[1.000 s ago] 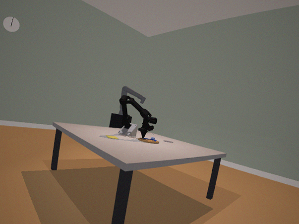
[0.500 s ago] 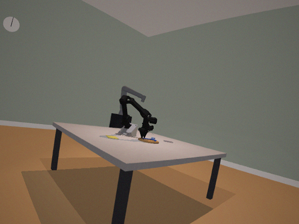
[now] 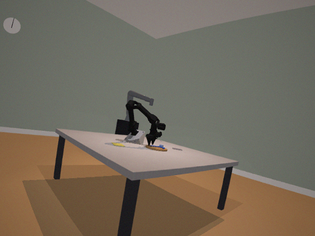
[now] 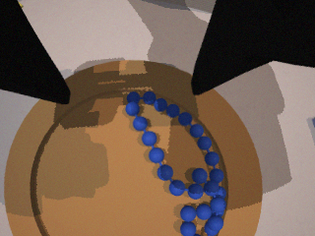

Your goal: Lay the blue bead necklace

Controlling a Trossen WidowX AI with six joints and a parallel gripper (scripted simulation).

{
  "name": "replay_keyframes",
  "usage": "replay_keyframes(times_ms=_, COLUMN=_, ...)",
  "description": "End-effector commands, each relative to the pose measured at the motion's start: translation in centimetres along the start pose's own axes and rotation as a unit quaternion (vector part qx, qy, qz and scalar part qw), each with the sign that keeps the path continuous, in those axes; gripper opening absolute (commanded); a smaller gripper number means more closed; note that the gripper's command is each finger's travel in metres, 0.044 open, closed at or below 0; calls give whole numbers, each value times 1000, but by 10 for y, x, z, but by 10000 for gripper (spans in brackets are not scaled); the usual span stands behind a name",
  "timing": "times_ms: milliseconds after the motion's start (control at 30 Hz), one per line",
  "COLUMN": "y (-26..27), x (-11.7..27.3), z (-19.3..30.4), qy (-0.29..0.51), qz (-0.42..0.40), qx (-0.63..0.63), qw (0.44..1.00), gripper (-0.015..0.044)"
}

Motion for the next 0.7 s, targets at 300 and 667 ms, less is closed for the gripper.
replay_keyframes(times_ms=300, y=0, x=0, z=0, qy=0, qz=-2, qx=-1, qw=1000, gripper=440)
replay_keyframes(times_ms=667, y=2, x=32, z=-22, qy=-1, qz=-2, qx=219, qw=976, gripper=151)
Point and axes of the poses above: the point midway between the two fingers, 35 mm back from their tips, its own x axis back along the fingers, its own y axis across the jaws, z = x × y, the point moved 8 cm from there along x, back along the fingers, and after that the axes turned 9 degrees about x, right-handed, at the moved point
